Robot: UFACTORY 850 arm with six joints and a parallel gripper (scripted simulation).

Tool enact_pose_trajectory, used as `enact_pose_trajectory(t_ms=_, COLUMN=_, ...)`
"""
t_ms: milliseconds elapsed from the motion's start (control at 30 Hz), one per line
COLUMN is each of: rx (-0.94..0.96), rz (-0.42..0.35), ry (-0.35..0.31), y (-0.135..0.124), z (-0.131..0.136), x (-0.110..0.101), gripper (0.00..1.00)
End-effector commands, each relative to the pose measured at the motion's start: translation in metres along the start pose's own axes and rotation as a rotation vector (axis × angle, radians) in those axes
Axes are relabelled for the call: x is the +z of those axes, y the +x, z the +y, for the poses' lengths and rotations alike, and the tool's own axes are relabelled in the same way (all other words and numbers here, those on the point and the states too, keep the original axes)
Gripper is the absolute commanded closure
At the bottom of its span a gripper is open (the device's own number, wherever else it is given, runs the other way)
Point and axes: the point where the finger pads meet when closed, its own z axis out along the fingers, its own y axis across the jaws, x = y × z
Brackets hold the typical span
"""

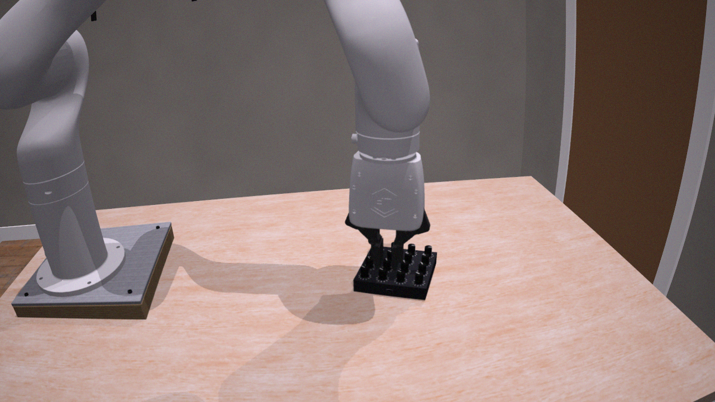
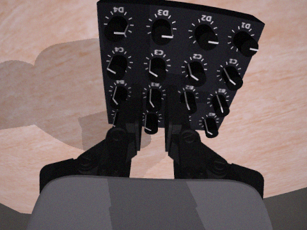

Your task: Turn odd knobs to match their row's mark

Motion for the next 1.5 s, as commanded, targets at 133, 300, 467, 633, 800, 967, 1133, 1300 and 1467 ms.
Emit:
enact_pose_trajectory(t_ms=133, rx=0.0, rz=0.0, ry=-0.002, y=0.0, z=0.001, x=-0.001, gripper=0.81)
enact_pose_trajectory(t_ms=300, rx=0.0, rz=0.0, ry=-0.002, y=0.0, z=0.001, x=-0.001, gripper=0.81)
enact_pose_trajectory(t_ms=467, rx=0.0, rz=0.0, ry=-0.002, y=0.0, z=0.001, x=-0.002, gripper=0.81)
enact_pose_trajectory(t_ms=633, rx=0.0, rz=0.0, ry=-0.002, y=0.0, z=0.001, x=-0.01, gripper=0.81)
enact_pose_trajectory(t_ms=800, rx=0.0, rz=0.0, ry=-0.002, y=0.0, z=0.001, x=-0.018, gripper=0.81)
enact_pose_trajectory(t_ms=967, rx=0.0, rz=0.0, ry=-0.002, y=0.0, z=0.001, x=-0.031, gripper=0.81)
enact_pose_trajectory(t_ms=1133, rx=0.0, rz=0.0, ry=-0.002, y=0.0, z=0.001, x=-0.036, gripper=0.81)
enact_pose_trajectory(t_ms=1300, rx=0.0, rz=0.0, ry=-0.002, y=0.0, z=0.001, x=-0.037, gripper=0.81)
enact_pose_trajectory(t_ms=1467, rx=0.0, rz=0.0, ry=-0.002, y=0.0, z=0.001, x=-0.037, gripper=0.81)
